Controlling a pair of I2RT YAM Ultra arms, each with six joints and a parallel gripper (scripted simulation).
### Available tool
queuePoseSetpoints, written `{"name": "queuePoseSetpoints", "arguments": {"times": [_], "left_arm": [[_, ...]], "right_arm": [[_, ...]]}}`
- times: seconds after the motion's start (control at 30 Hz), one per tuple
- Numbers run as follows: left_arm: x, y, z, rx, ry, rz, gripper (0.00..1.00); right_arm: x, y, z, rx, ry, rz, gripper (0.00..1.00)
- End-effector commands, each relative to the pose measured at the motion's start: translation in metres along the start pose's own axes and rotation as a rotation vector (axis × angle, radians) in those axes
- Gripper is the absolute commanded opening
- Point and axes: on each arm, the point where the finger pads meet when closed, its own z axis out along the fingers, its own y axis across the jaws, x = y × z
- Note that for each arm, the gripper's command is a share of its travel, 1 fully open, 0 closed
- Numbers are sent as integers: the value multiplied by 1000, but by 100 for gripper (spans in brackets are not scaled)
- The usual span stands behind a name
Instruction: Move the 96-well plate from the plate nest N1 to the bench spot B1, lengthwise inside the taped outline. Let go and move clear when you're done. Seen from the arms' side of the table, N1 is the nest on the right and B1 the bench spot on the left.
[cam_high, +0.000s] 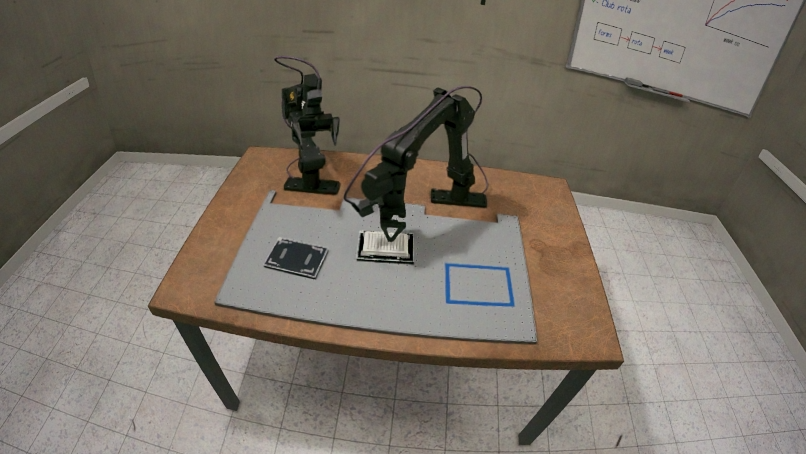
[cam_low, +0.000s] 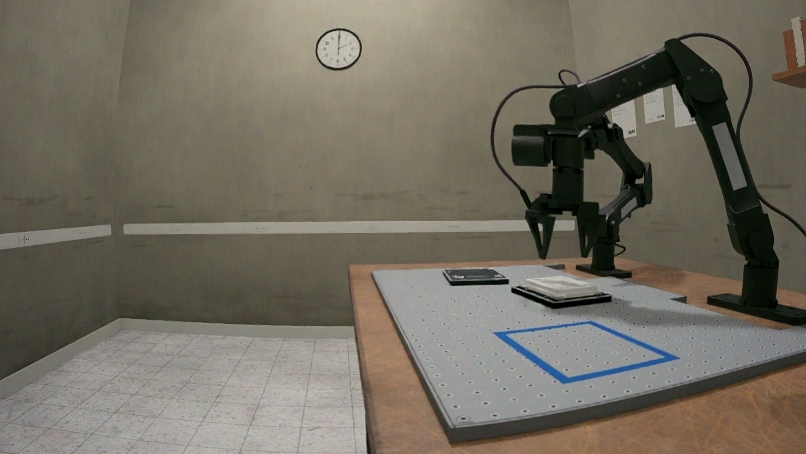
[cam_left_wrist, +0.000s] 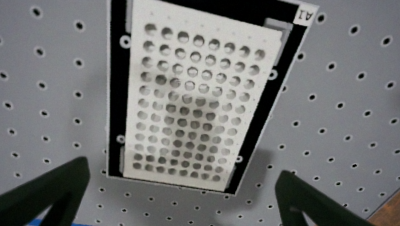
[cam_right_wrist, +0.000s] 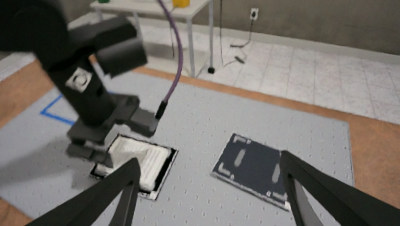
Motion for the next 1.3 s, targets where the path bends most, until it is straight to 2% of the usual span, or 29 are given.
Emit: {"name": "queuePoseSetpoints", "arguments": {"times": [0.0,0.37,1.27], "left_arm": [[-2,-3,-11,5,21,65,100],[-9,1,-7,19,37,99,100],[-10,1,-7,19,36,101,100]], "right_arm": [[23,0,-11,11,58,-18,100],[50,6,-25,-46,64,-46,100],[51,7,-28,-54,56,-43,100]]}}
